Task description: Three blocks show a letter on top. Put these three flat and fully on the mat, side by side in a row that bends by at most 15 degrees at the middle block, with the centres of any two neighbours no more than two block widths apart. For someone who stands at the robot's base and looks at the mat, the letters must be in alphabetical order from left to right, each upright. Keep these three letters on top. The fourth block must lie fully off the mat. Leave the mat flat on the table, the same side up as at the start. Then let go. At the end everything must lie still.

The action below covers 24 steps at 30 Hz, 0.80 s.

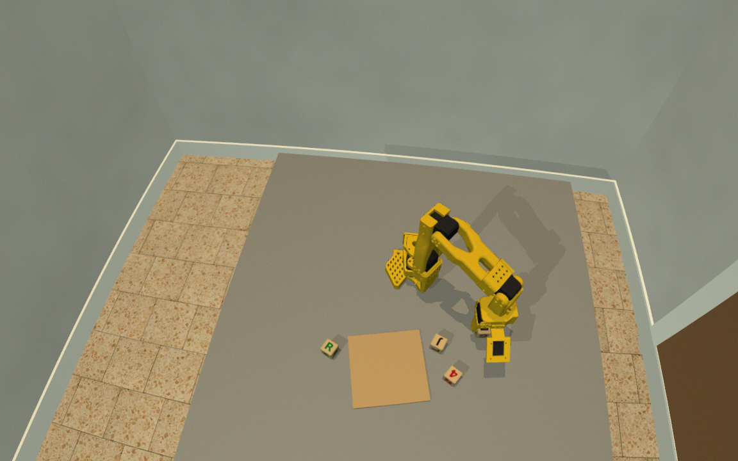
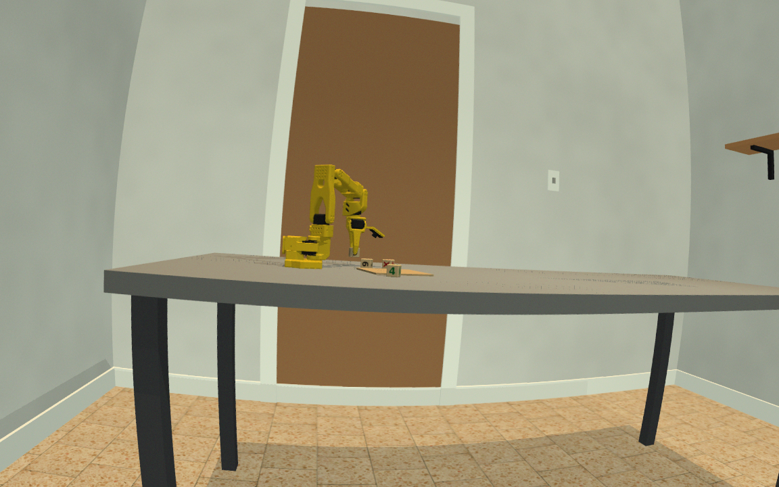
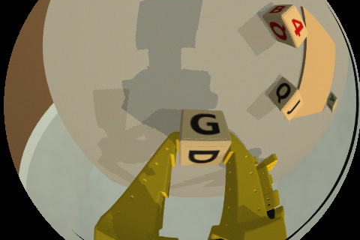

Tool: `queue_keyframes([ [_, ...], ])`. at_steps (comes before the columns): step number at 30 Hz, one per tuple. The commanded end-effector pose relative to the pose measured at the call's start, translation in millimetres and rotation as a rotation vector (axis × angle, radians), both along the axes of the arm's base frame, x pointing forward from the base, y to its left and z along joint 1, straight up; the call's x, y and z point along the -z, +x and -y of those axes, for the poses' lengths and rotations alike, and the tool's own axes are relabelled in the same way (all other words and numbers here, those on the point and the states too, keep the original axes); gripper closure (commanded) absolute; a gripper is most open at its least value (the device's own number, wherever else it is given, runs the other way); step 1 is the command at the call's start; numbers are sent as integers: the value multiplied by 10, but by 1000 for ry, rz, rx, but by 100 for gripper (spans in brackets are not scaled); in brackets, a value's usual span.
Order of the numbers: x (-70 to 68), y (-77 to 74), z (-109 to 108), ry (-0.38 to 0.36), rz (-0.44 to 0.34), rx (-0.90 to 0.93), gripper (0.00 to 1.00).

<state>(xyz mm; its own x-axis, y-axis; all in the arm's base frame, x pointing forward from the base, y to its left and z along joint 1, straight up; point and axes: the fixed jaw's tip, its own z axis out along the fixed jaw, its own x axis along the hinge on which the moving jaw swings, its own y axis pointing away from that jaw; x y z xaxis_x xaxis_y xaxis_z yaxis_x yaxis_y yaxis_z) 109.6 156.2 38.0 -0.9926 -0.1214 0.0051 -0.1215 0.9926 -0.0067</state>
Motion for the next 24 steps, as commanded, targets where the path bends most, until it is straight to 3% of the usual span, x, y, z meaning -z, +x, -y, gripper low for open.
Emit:
queue_keyframes([
  [1, -212, 42, -58, 50, 36, 0, 100],
  [8, -335, 28, -44, 50, 36, 0, 100],
  [24, -344, 41, -32, 49, 37, -15, 100],
])
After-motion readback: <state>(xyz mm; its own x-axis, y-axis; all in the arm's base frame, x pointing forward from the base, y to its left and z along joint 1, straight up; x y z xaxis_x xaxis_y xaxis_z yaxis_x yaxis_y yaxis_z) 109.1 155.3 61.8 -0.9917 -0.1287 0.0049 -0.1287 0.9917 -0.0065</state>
